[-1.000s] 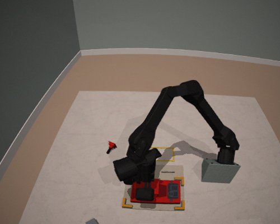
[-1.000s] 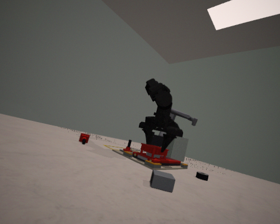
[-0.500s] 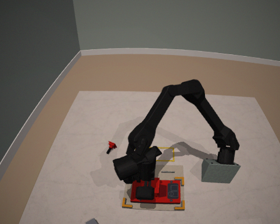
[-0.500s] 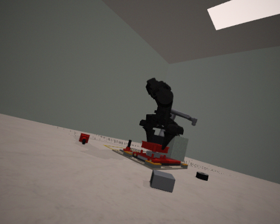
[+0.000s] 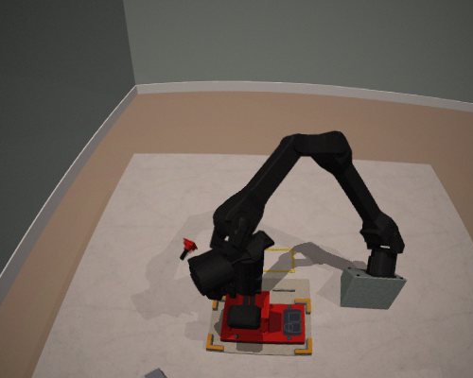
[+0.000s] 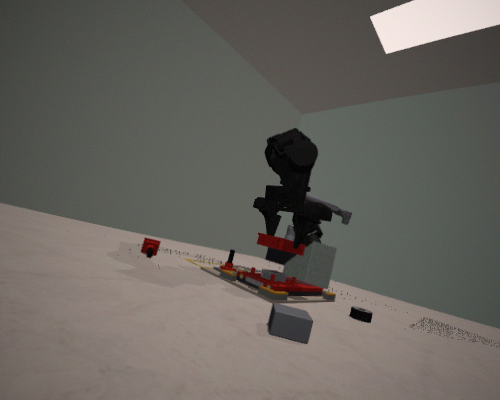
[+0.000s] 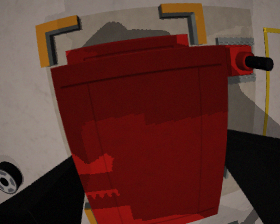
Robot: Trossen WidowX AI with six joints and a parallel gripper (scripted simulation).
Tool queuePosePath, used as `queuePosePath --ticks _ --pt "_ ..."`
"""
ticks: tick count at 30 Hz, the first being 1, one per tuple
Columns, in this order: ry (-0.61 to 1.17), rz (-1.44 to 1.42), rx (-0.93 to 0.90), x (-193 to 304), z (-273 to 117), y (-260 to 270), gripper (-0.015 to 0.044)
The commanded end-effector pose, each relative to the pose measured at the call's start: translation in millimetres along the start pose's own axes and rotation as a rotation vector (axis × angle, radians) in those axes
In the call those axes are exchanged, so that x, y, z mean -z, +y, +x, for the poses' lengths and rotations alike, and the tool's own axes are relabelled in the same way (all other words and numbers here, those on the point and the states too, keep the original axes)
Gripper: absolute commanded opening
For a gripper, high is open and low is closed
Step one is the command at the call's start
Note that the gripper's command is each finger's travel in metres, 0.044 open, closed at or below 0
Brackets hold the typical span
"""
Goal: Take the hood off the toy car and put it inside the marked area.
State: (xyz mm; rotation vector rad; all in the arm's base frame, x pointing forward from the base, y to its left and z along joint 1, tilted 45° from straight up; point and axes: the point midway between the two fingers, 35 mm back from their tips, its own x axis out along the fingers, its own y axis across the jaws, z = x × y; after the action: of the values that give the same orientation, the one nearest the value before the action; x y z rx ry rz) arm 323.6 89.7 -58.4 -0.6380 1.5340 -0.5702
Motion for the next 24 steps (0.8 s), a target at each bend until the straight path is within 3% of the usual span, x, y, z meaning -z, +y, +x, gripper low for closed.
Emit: queuePosePath --ticks 1,24 --pt "0.005 -0.003 0.001 0 2 -6 0.0000" --pt "0.001 -0.008 -0.016 -7 -6 -93 0.0000"
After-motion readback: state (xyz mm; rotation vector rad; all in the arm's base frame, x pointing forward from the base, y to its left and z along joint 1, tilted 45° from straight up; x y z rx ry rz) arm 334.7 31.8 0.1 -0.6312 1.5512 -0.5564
